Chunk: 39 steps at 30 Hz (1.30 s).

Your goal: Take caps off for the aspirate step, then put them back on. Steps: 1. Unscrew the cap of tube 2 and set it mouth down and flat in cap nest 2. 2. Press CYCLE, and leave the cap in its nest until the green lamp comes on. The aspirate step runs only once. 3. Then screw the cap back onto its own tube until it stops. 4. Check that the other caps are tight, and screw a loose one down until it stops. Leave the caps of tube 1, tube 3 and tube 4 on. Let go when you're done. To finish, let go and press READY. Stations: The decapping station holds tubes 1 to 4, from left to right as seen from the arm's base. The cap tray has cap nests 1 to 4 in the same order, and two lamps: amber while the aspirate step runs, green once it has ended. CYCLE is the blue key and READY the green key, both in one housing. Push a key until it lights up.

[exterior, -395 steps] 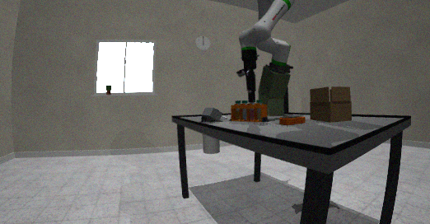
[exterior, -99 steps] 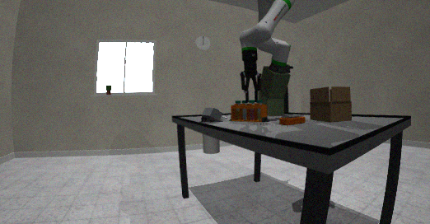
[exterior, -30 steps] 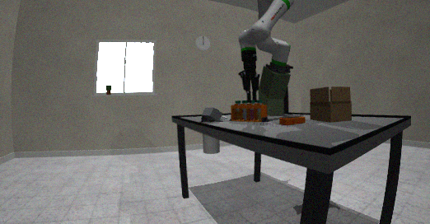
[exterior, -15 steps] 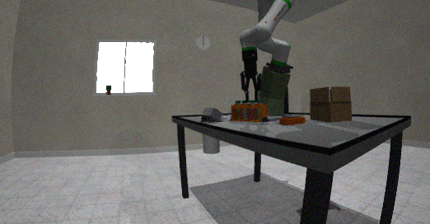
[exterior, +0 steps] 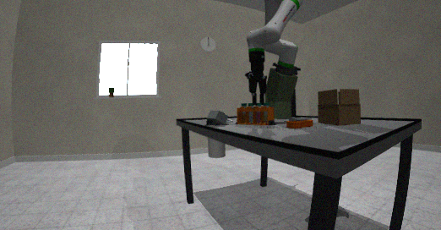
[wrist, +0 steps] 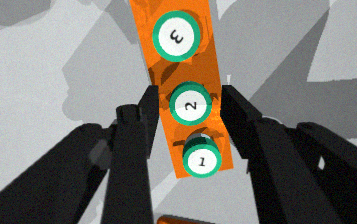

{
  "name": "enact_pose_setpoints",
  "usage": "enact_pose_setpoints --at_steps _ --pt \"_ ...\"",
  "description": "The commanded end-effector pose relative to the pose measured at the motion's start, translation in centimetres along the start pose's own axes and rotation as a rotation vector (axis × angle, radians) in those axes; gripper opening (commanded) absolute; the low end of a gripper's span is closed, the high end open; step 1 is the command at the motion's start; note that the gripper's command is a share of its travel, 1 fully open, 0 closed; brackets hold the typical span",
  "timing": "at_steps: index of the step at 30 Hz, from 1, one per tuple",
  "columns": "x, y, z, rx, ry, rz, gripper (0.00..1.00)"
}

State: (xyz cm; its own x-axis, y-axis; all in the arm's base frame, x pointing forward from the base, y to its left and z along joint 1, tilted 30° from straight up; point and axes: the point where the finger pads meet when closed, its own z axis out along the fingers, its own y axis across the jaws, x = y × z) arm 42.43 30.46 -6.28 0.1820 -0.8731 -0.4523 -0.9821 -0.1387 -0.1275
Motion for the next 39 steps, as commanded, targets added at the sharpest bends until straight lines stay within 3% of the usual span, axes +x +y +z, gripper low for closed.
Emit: enact_pose_setpoints --at_steps 1,9,16,17,31,39 --pt "0.02 -0.06 -0.06 0.007 -0.024 -0.278 0.41" --pt "0.03 -0.06 -0.05 0.012 -0.025 -0.653 0.41" --pt "0.01 -0.06 -0.06 0.012 -0.025 -0.653 0.41" --pt "0.02 -0.06 -0.06 0.012 -0.025 -0.653 0.30" --pt "0.02 -0.07 -0.06 0.012 -0.025 -0.653 0.30" --pt "0.02 -0.06 -0.05 0.007 -0.026 -0.253 0.30"
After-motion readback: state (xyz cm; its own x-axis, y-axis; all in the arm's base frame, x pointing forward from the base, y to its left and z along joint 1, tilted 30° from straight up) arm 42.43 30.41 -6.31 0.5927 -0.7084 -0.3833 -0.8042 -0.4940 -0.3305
